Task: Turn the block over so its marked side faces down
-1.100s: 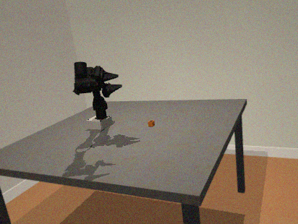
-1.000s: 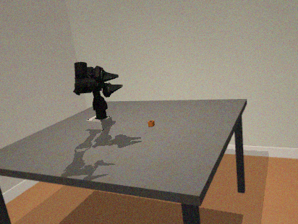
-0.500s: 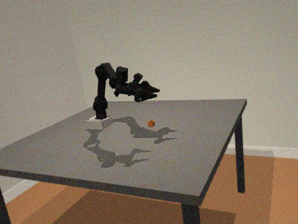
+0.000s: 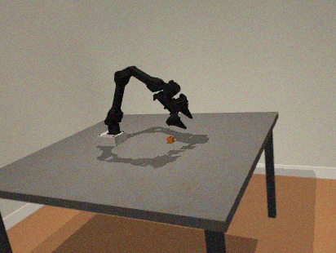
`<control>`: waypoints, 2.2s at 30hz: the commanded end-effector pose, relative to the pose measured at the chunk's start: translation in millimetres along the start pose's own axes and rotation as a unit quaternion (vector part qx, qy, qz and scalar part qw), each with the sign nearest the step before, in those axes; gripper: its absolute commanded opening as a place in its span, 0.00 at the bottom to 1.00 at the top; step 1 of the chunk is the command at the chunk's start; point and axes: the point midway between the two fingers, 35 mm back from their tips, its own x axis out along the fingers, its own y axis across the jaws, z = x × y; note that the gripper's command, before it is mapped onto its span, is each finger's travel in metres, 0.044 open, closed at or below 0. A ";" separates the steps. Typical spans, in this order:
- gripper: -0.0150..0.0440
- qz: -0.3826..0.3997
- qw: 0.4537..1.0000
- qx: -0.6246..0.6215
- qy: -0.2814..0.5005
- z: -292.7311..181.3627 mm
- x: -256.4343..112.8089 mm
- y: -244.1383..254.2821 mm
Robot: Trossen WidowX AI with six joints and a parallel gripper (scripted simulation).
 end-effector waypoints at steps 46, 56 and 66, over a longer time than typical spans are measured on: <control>1.00 -0.138 0.948 -0.039 0.285 -185.5 27.3 61.2; 1.00 -0.138 0.948 -0.039 0.285 -193.2 38.1 57.2; 0.56 -0.138 0.948 -0.039 0.285 -193.2 38.1 57.2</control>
